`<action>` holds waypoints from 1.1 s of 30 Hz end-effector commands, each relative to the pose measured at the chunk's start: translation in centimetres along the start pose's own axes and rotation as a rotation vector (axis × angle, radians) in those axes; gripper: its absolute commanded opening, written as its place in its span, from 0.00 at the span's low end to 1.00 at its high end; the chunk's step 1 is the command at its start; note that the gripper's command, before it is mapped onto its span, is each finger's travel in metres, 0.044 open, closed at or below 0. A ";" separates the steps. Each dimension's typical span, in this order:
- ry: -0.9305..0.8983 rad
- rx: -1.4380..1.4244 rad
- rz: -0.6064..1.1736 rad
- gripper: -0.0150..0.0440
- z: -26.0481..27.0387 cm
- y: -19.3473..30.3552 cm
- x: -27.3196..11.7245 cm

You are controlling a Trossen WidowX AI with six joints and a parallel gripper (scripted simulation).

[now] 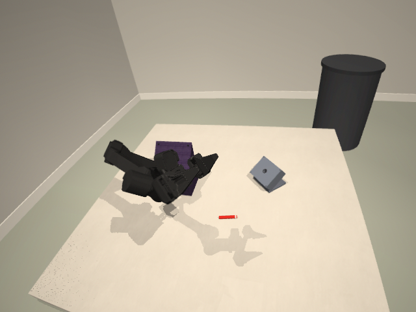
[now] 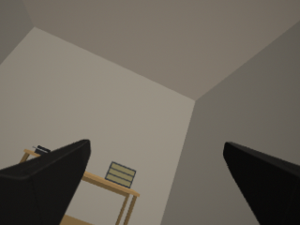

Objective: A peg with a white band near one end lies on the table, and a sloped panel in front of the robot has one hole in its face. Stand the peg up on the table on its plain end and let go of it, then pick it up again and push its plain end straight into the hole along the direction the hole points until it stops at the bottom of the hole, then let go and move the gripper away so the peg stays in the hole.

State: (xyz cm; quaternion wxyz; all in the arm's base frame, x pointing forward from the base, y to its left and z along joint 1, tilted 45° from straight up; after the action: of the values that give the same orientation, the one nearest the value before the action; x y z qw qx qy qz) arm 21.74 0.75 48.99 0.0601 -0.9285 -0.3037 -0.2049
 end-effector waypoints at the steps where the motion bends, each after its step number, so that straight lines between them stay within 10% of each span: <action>1: -0.031 0.108 0.081 1.00 1.7 1.7 0.7; 33: -0.438 0.702 0.877 1.00 19.7 10.2 0.8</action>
State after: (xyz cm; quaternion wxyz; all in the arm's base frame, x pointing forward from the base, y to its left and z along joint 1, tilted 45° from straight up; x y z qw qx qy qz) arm 34.55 -2.38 33.40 0.3678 -0.9224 0.0156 0.1173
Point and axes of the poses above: the point midway between the two fingers, 35 mm back from their tips, its own x axis out along the fingers, its own z axis across the jaws, y = z × x, the point moved 6 cm from there along -x, back along the fingers, and after that the axes turned 15 degrees about -x, right-handed, at the moved point
